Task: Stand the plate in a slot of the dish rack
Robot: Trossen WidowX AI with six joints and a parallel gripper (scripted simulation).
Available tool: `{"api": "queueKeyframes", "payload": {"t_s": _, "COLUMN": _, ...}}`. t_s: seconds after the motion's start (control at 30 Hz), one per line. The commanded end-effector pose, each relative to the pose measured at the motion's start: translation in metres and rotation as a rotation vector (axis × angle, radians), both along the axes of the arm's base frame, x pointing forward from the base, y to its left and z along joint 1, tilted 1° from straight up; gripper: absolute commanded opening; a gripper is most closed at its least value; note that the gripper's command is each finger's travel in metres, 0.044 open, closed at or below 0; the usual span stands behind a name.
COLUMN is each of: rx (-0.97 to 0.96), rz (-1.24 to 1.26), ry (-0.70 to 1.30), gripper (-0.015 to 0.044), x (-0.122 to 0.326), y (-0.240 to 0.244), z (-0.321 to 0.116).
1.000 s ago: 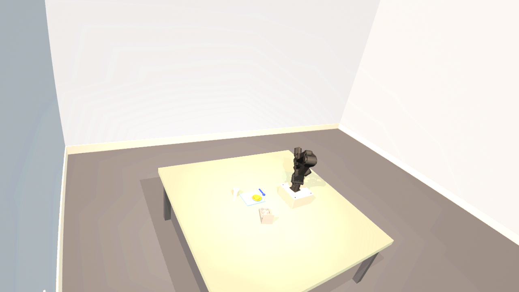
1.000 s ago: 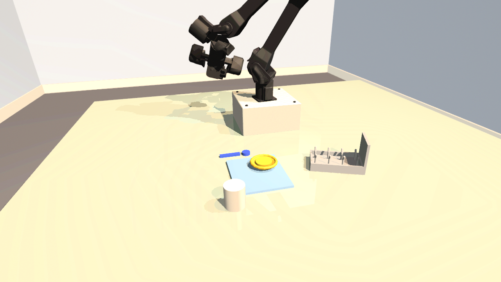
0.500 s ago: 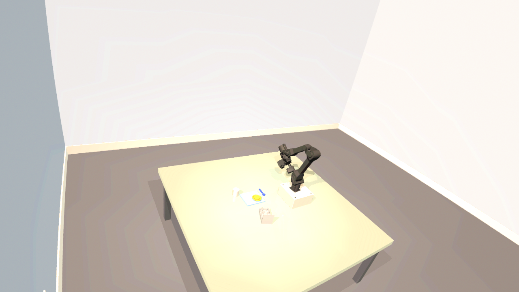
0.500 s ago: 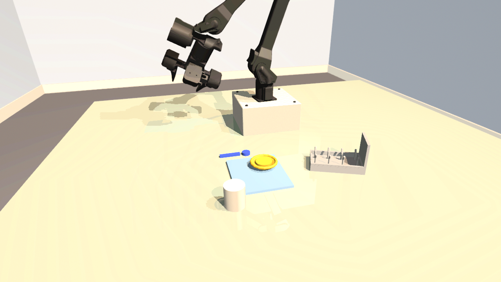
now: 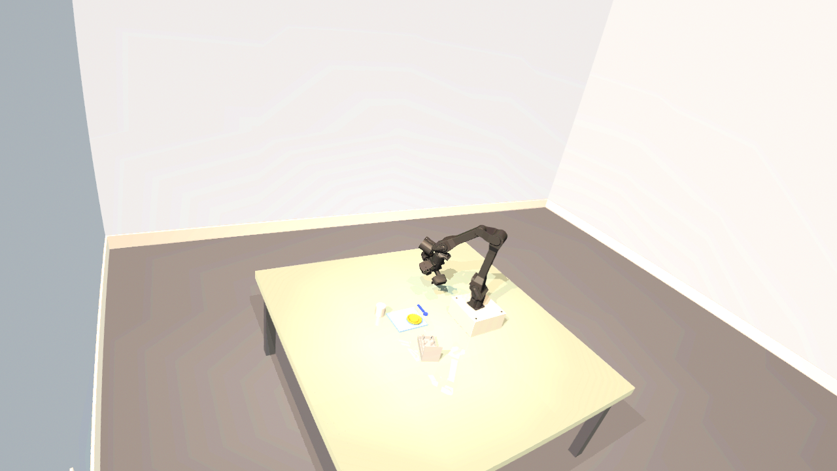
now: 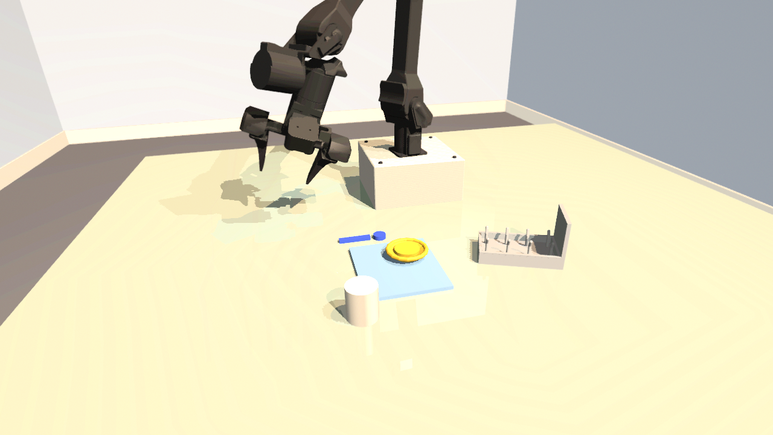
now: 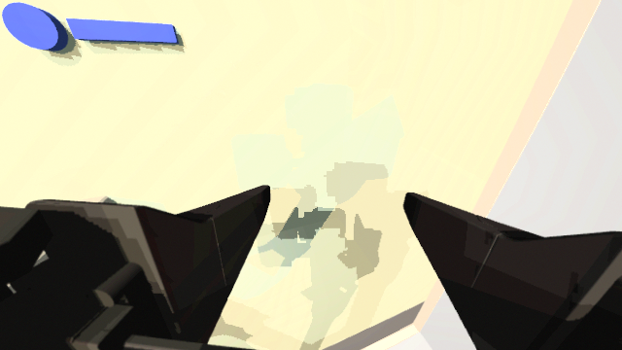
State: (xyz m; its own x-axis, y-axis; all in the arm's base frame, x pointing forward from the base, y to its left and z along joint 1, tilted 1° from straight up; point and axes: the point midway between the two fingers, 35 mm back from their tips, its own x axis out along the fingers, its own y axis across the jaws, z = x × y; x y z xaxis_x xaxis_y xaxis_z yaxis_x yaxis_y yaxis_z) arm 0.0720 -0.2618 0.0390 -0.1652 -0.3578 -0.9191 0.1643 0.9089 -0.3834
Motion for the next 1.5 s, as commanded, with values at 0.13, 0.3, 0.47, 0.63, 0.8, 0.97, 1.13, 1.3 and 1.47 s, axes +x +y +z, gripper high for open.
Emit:
{"api": "queueKeyframes", "payload": {"t_s": 0.13, "rx": 0.16, "rz": 0.091, "ry": -0.136, "gripper": 0.04, "x": 0.107, "y": 0.051, "z": -0.013}}
{"api": "queueKeyframes", "payload": {"t_s": 0.3, "rx": 0.299, "rz": 0.079, "ry": -0.185, "gripper": 0.04, "x": 0.167, "y": 0.105, "z": -0.021}}
{"api": "queueKeyframes", "payload": {"t_s": 0.47, "rx": 0.376, "rz": 0.061, "ry": -0.185, "gripper": 0.04, "x": 0.193, "y": 0.142, "z": -0.025}}
{"api": "queueKeyframes", "payload": {"t_s": 0.63, "rx": 0.377, "rz": 0.061, "ry": -0.185, "gripper": 0.04, "x": 0.194, "y": 0.144, "z": -0.025}}
{"api": "queueKeyframes", "payload": {"t_s": 0.8, "rx": 0.377, "rz": 0.061, "ry": -0.185, "gripper": 0.04, "x": 0.195, "y": 0.144, "z": -0.032}}
{"api": "queueKeyframes", "payload": {"t_s": 0.97, "rx": 0.377, "rz": 0.061, "ry": -0.185, "gripper": 0.04, "x": 0.196, "y": 0.144, "z": -0.04}}
{"api": "queueKeyframes", "payload": {"t_s": 1.13, "rx": 0.377, "rz": 0.061, "ry": -0.185, "gripper": 0.04, "x": 0.196, "y": 0.145, "z": -0.049}}
{"api": "queueKeyframes", "payload": {"t_s": 1.3, "rx": 0.377, "rz": 0.061, "ry": -0.185, "gripper": 0.04, "x": 0.196, "y": 0.145, "z": -0.057}}
{"api": "queueKeyframes", "payload": {"t_s": 1.47, "rx": 0.377, "rz": 0.061, "ry": -0.185, "gripper": 0.04, "x": 0.196, "y": 0.145, "z": -0.065}}
